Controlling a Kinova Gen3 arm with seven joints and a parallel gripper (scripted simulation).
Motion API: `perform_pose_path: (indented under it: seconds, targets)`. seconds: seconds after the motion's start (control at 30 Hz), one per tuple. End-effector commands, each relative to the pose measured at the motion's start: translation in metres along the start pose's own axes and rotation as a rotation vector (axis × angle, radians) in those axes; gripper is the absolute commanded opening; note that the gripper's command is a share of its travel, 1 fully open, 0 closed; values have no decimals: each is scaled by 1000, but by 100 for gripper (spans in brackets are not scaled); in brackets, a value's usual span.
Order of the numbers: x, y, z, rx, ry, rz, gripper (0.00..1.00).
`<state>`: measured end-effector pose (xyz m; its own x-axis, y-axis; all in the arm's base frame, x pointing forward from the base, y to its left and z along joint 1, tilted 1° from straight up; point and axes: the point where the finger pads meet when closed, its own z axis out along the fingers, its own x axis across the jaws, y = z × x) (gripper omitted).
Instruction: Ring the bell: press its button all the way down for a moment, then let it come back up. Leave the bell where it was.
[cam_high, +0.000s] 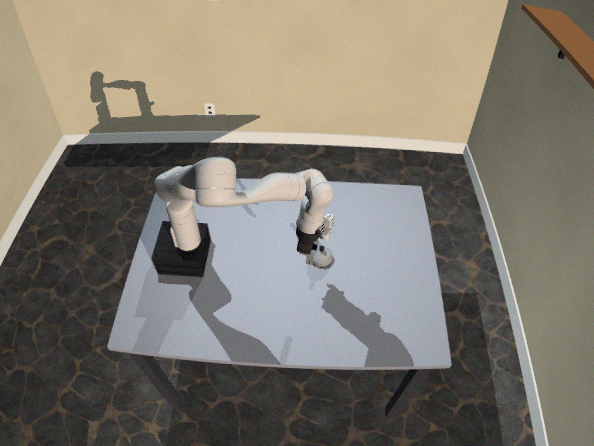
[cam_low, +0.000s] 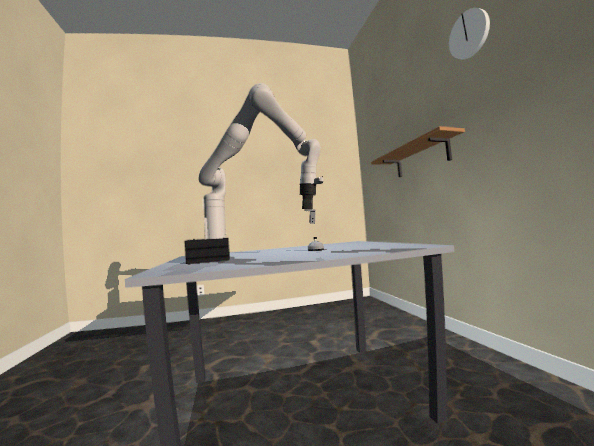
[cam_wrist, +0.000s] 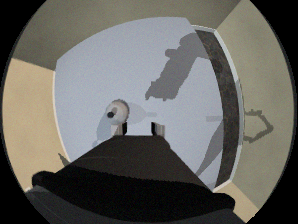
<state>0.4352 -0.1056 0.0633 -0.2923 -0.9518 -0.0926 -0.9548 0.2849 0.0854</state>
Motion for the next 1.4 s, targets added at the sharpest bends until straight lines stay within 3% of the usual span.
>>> perform_pose_path:
  seconds: [0.0,0.63,0.67,1.37]
  targets:
    - [-11,-2,0,8,10,-32,100]
    - [-21,-4,0,18,24,-64,100]
    - [-30,-6,1,27,36,-95,100]
    - [-48,-10,1,45,57,-151,100]
